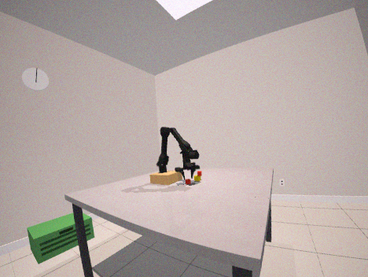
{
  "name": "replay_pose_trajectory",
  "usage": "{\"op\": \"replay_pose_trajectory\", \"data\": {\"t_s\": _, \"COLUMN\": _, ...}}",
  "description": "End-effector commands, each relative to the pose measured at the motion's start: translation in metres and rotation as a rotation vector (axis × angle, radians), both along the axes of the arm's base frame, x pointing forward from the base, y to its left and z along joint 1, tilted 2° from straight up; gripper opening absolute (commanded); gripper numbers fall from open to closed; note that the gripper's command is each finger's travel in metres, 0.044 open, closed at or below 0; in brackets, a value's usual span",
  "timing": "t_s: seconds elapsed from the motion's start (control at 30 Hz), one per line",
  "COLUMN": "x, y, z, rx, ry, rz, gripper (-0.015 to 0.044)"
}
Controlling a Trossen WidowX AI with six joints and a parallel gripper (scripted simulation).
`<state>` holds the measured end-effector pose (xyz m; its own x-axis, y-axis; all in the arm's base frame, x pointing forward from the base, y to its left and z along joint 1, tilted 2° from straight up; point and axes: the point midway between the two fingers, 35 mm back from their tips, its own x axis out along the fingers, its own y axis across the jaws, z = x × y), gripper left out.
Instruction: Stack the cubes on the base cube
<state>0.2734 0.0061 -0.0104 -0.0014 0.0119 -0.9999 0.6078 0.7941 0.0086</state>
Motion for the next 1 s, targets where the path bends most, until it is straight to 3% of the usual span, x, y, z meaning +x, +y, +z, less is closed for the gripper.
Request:
{"op": "replay_pose_trajectory", "data": {"t_s": 0.0, "x": -0.003, "y": -0.001, "z": -0.009, "rx": -0.005, "ry": 0.007, "rz": -0.004, "gripper": 0.0265}}
{"op": "replay_pose_trajectory", "data": {"t_s": 0.23, "x": -0.004, "y": -0.001, "z": -0.018, "rx": -0.005, "ry": 0.007, "rz": -0.004, "gripper": 0.0265}}
{"op": "replay_pose_trajectory", "data": {"t_s": 0.43, "x": -0.004, "y": -0.001, "z": -0.018, "rx": -0.005, "ry": 0.007, "rz": -0.004, "gripper": 0.0107}}
{"op": "replay_pose_trajectory", "data": {"t_s": 0.97, "x": 0.003, "y": 0.000, "z": 0.015, "rx": -0.005, "ry": 0.007, "rz": -0.004, "gripper": 0.0105}}
